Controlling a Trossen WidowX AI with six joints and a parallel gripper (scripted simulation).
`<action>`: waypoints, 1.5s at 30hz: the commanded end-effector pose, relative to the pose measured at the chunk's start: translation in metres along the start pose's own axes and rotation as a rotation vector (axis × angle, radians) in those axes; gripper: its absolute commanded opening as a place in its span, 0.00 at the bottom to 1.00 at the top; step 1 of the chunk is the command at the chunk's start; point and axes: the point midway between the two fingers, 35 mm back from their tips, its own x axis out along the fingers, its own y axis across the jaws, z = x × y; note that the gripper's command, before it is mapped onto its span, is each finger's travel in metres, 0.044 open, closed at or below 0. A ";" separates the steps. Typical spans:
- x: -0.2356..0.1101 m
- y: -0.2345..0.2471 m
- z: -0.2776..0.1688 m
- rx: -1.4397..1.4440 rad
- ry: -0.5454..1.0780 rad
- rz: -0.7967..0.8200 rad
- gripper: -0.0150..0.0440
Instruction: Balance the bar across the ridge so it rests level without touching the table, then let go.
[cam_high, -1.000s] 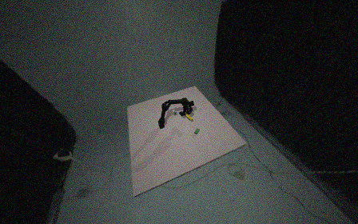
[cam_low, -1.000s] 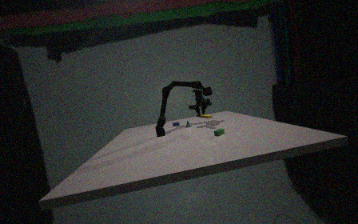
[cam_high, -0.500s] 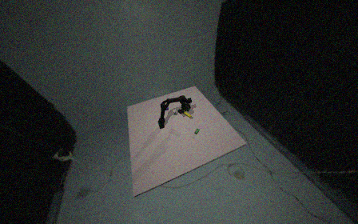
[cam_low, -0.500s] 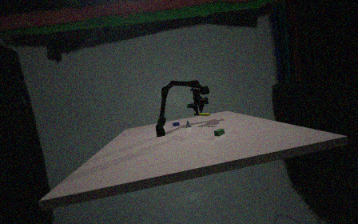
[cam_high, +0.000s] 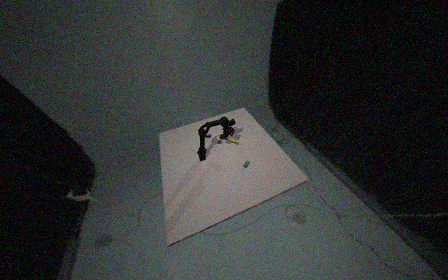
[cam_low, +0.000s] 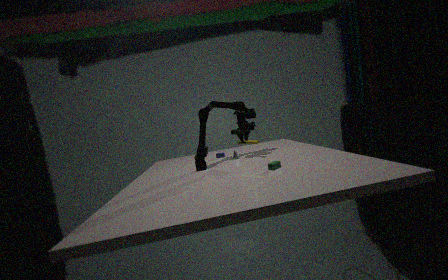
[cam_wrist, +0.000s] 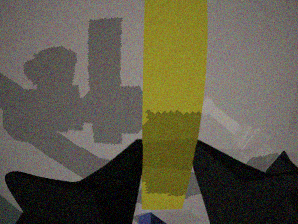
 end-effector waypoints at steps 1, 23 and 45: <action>0.000 0.001 -0.014 -0.051 -0.001 -0.001 0.25; 0.000 -0.009 -0.100 -0.344 0.007 0.000 0.25; 0.019 -0.022 -0.126 -0.443 0.010 0.000 0.25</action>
